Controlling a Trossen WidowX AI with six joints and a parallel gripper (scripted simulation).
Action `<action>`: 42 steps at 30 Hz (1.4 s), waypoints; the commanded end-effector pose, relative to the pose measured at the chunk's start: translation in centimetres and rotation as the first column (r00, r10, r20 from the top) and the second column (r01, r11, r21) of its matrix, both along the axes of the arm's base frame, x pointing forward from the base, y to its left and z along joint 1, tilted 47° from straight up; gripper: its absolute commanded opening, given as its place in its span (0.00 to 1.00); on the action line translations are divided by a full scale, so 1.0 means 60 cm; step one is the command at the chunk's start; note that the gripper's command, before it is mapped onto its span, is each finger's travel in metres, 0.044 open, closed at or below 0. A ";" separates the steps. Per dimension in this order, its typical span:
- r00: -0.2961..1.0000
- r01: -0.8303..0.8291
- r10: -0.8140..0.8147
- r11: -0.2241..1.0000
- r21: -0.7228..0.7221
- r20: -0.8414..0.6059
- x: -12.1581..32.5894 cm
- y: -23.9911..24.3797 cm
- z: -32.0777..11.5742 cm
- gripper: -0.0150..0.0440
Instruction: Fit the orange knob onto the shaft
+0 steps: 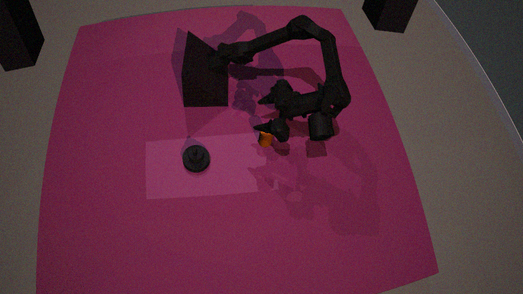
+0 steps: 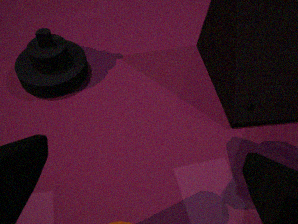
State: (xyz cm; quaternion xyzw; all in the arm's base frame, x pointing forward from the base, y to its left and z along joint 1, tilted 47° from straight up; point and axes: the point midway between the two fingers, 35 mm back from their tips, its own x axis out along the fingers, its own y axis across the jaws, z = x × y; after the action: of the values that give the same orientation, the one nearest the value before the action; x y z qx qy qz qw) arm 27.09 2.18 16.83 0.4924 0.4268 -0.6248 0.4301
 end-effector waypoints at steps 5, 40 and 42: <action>0.992 0.091 -0.124 0.810 0.580 0.018 -0.003 -0.010 0.003 1.00; -0.193 -0.981 0.584 -0.142 -0.136 0.789 0.018 -0.023 0.033 1.00; -0.193 -0.981 0.584 -0.142 -0.136 0.789 0.018 -0.023 0.033 1.00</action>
State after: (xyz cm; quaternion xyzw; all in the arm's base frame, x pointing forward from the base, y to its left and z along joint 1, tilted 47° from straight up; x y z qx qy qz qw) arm 28.18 0.77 18.78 0.4853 0.6650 0.0612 0.5643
